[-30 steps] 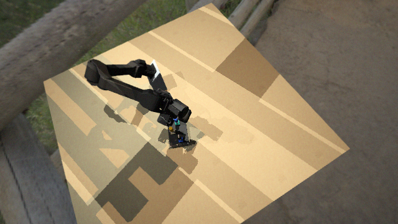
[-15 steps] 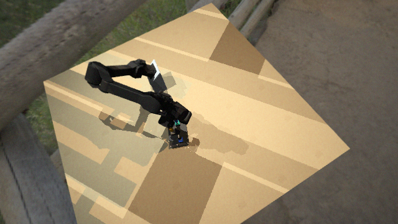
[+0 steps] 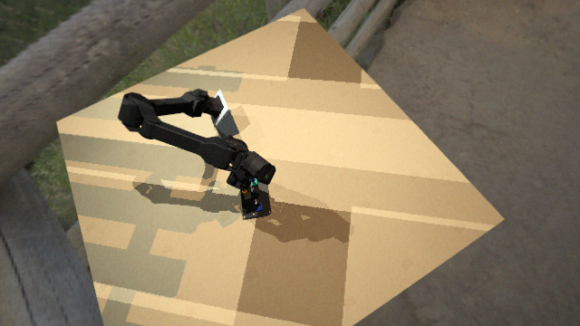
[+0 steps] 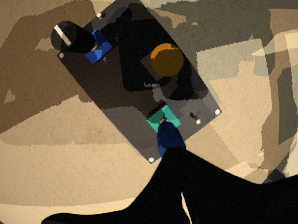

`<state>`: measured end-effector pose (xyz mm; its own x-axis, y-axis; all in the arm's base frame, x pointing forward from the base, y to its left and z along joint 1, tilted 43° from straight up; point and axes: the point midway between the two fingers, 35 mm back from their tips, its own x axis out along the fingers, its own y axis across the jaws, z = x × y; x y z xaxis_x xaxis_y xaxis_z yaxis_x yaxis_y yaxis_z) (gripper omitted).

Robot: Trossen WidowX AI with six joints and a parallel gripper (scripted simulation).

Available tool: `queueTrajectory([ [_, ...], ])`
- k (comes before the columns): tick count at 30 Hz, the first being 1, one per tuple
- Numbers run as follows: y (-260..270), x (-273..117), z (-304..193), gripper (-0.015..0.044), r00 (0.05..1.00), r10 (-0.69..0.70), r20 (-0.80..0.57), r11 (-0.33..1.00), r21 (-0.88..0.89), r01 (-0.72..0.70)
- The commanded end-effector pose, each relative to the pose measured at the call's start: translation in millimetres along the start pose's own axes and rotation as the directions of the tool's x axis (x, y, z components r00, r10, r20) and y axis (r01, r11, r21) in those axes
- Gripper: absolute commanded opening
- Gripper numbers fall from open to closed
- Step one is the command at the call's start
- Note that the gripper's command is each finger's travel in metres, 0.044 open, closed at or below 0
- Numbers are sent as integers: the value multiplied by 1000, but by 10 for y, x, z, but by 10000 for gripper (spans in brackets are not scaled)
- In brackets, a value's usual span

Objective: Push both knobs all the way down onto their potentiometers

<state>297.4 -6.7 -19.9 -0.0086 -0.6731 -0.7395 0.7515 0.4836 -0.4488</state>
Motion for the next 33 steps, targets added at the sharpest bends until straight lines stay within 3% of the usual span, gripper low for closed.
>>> queueTrajectory([
  [1, 2, 14, 2, 0, 1000, -1, 4, 1000, -6, 1],
  [33, 1, 58, 2, 0, 1000, -1, 4, 1000, -6, 1],
])
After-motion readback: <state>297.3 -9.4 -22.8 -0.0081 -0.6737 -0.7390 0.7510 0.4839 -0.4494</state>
